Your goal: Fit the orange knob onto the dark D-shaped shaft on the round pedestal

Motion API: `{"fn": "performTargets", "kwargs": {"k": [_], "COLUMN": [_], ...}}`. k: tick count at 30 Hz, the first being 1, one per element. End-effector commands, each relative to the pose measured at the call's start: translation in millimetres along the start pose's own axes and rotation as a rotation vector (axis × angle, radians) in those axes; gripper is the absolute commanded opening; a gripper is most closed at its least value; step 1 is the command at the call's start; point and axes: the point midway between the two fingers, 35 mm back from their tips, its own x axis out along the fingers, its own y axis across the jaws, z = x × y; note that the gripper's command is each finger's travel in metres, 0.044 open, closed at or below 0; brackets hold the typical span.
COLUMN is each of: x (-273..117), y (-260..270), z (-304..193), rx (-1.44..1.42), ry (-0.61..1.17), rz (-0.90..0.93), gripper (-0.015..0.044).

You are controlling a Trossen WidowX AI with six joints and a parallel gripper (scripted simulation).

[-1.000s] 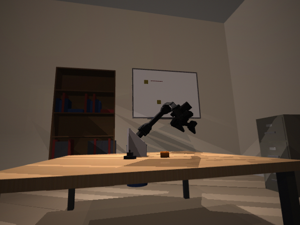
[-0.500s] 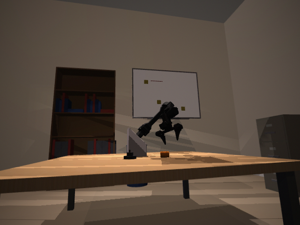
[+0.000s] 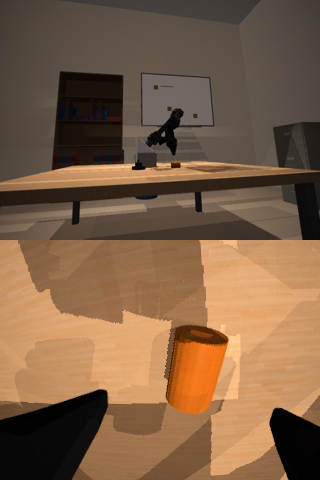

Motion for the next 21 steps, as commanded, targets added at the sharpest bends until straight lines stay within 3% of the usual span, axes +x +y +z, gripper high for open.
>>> {"fn": "performTargets", "kwargs": {"k": [1,21], "x": [0.6,34.6], "y": [-4.3,-4.6], "z": [0.5,6.2], "rx": [0.052,0.052], "ry": [0.012,0.012], "rz": [-0.016,-0.016], "gripper": [0.044,0.044]}}
